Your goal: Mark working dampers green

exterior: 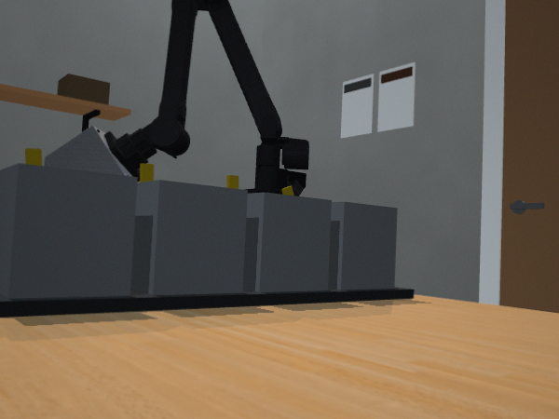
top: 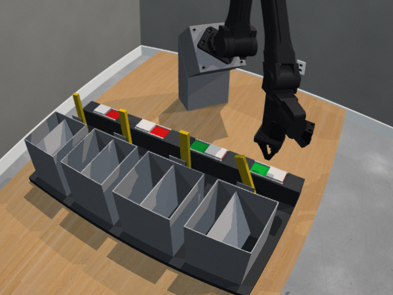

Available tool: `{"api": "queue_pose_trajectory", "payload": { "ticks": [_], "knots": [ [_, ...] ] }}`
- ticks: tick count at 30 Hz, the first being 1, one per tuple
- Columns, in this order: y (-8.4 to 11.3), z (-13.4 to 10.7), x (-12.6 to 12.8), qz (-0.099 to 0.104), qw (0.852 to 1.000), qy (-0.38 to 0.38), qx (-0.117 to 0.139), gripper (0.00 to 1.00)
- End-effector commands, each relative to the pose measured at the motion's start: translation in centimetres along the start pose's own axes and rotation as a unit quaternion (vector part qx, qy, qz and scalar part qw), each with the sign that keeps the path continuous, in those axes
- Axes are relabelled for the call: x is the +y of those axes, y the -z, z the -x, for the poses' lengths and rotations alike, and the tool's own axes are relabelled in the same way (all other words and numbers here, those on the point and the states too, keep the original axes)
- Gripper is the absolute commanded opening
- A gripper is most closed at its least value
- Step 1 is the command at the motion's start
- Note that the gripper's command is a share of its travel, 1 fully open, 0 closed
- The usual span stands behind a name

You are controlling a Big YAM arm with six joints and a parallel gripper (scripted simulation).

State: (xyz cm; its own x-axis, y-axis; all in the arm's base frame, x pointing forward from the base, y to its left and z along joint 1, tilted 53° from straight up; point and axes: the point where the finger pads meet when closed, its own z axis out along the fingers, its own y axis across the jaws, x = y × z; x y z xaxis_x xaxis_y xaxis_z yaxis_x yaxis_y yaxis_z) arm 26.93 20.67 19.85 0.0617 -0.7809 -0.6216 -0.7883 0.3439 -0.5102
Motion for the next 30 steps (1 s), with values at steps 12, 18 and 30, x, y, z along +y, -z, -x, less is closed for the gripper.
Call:
{"api": "queue_pose_trajectory", "payload": {
  "ticks": [12, 18, 30],
  "knots": [
    [0.4, -0.6, -0.6, -0.011, 0.999, -0.035, -0.008, 0.00],
    [0.3, -2.4, -0.6, -0.011, 0.995, -0.103, -0.008, 0.00],
    [0.0, -8.5, -0.4, -0.007, 0.948, -0.317, -0.004, 0.00]
  ]
}}
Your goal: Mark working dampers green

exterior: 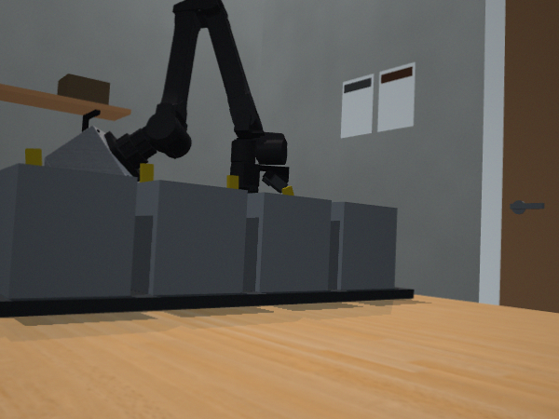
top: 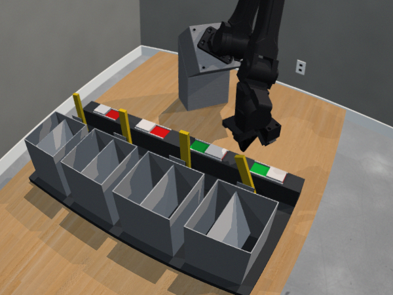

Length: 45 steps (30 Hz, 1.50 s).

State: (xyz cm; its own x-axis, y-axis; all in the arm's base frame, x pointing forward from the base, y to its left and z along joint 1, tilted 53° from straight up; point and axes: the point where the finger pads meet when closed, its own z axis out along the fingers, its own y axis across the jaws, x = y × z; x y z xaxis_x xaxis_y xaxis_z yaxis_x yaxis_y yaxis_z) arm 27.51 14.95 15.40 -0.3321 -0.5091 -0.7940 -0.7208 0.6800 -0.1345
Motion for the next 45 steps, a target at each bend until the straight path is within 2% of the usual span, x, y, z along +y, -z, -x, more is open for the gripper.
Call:
{"api": "queue_pose_trajectory", "payload": {
  "ticks": [1, 3, 4, 8, 13, 18, 20, 21, 27, 31, 35, 37, 38, 39, 41, 45],
  "knots": [
    [-0.1, -1.5, -1.0, -0.008, 0.997, -0.083, -0.001, 0.00],
    [-0.1, -1.5, -1.0, -0.008, 0.997, -0.083, -0.001, 0.00],
    [-0.2, -2.6, -1.5, -0.007, 0.992, -0.124, 0.002, 0.00],
    [-0.2, -4.1, -2.3, -0.007, 0.983, -0.186, 0.002, 0.00],
    [-0.1, -6.1, -3.4, -0.007, 0.964, -0.267, 0.001, 0.00],
    [-0.1, -8.1, -4.5, -0.007, 0.937, -0.349, 0.000, 0.00],
    [-0.1, -8.1, -4.5, -0.007, 0.937, -0.349, 0.000, 0.00],
    [-0.1, -9.2, -5.1, -0.007, 0.920, -0.391, 0.000, 0.00],
    [0.0, -11.5, -6.4, -0.007, 0.877, -0.481, -0.001, 0.00],
    [0.0, -13.3, -7.3, -0.007, 0.839, -0.544, -0.002, 0.00],
    [0.2, -14.6, -9.3, -0.010, 0.795, -0.607, -0.009, 0.00],
    [0.2, -14.6, -9.3, -0.010, 0.795, -0.607, -0.009, 0.00],
    [0.2, -15.7, -9.9, -0.010, 0.767, -0.641, -0.009, 0.00],
    [0.2, -16.4, -10.2, -0.010, 0.750, -0.662, -0.009, 0.00],
    [0.2, -17.3, -10.7, -0.010, 0.724, -0.690, -0.009, 0.00],
    [0.2, -19.4, -11.9, -0.009, 0.663, -0.748, -0.010, 0.00]
  ]
}}
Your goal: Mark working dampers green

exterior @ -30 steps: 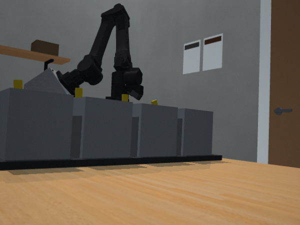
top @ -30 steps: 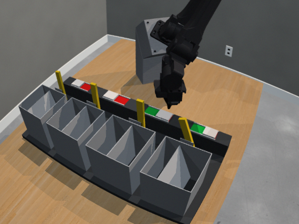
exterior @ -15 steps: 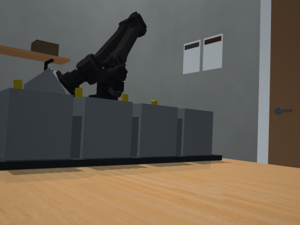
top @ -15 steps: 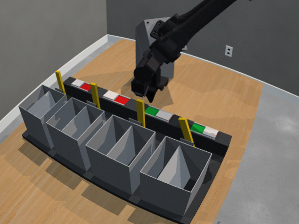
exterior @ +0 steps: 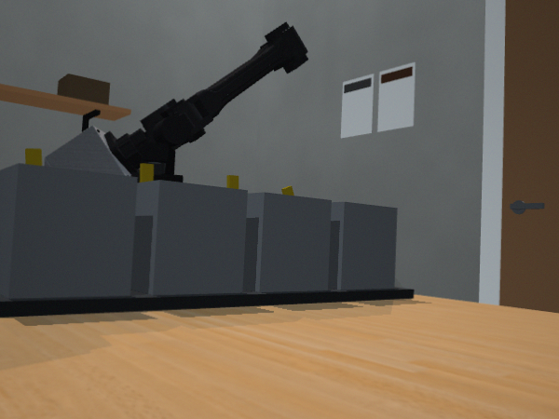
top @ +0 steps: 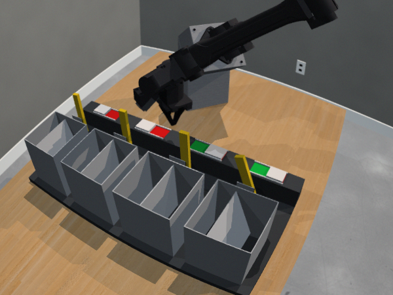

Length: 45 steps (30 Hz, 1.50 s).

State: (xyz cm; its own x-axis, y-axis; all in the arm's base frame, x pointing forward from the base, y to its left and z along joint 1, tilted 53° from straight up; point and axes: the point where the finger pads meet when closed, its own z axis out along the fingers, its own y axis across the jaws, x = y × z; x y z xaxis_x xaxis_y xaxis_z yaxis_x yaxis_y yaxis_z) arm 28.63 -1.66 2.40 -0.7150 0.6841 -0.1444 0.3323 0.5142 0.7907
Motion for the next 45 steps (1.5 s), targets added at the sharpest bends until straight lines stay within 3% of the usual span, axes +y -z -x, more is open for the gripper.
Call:
{"api": "queue_pose_trajectory", "payload": {
  "ticks": [1, 7, 9, 11, 17, 24, 27, 30, 36, 45],
  "knots": [
    [-0.2, 1.8, -1.6, 0.002, 0.997, -0.083, -0.008, 0.00],
    [-0.3, 3.4, -4.6, 0.003, 0.979, -0.204, -0.008, 0.00],
    [-0.3, 3.4, -4.6, 0.003, 0.979, -0.204, -0.008, 0.00],
    [-0.3, 4.2, -6.2, 0.003, 0.964, -0.266, -0.008, 0.00],
    [-0.3, 5.0, -8.4, 0.000, 0.932, -0.362, -0.002, 0.00],
    [-0.3, 6.6, -11.2, 0.001, 0.885, -0.466, -0.003, 0.00],
    [-1.0, 6.4, -11.0, -0.003, 0.881, -0.473, 0.008, 0.00],
    [-0.3, 7.2, -12.4, 0.001, 0.861, -0.508, -0.003, 0.00],
    [-1.1, 6.5, -12.0, -0.005, 0.860, -0.511, 0.011, 0.00],
    [-1.1, 6.5, -12.1, -0.004, 0.860, -0.510, 0.010, 0.00]
  ]
}}
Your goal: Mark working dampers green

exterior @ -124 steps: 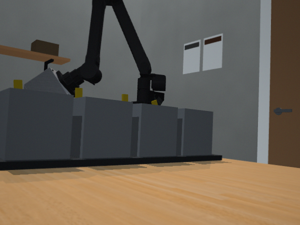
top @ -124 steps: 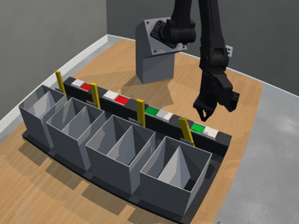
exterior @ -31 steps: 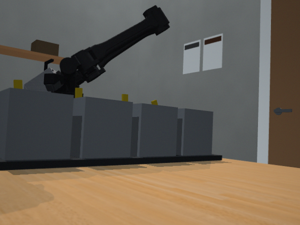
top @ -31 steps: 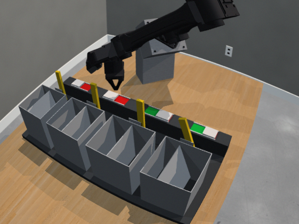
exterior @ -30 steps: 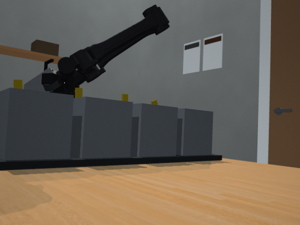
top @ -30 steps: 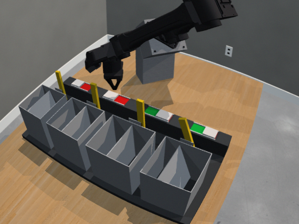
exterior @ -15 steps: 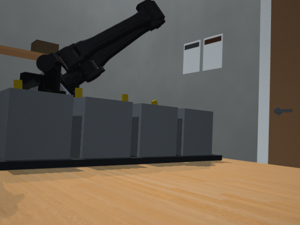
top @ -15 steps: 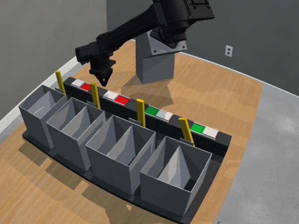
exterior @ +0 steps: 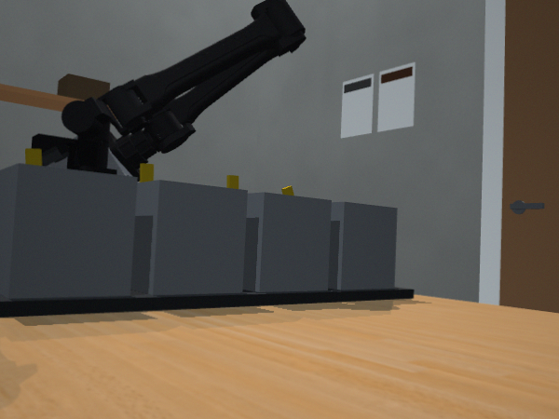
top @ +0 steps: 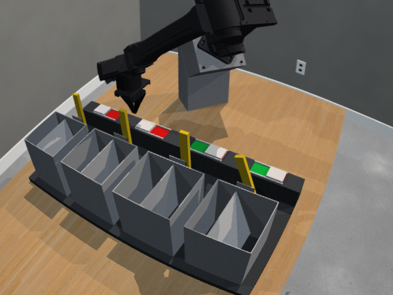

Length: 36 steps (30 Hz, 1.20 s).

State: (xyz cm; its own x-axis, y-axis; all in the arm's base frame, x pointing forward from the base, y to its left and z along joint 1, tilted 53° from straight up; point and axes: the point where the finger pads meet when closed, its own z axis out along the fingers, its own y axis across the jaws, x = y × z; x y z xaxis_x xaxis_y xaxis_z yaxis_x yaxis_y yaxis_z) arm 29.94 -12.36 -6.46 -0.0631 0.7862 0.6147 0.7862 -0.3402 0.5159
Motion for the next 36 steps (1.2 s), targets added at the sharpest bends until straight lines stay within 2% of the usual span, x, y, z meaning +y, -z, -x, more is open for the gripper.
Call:
{"api": "queue_pose_trajectory", "payload": {
  "ticks": [1, 36],
  "knots": [
    [-0.54, -0.22, -0.39, -0.008, 1.000, -0.008, 0.008, 0.00],
    [-0.70, -0.13, -0.20, -0.005, 1.000, -0.003, 0.005, 0.00]
  ]
}}
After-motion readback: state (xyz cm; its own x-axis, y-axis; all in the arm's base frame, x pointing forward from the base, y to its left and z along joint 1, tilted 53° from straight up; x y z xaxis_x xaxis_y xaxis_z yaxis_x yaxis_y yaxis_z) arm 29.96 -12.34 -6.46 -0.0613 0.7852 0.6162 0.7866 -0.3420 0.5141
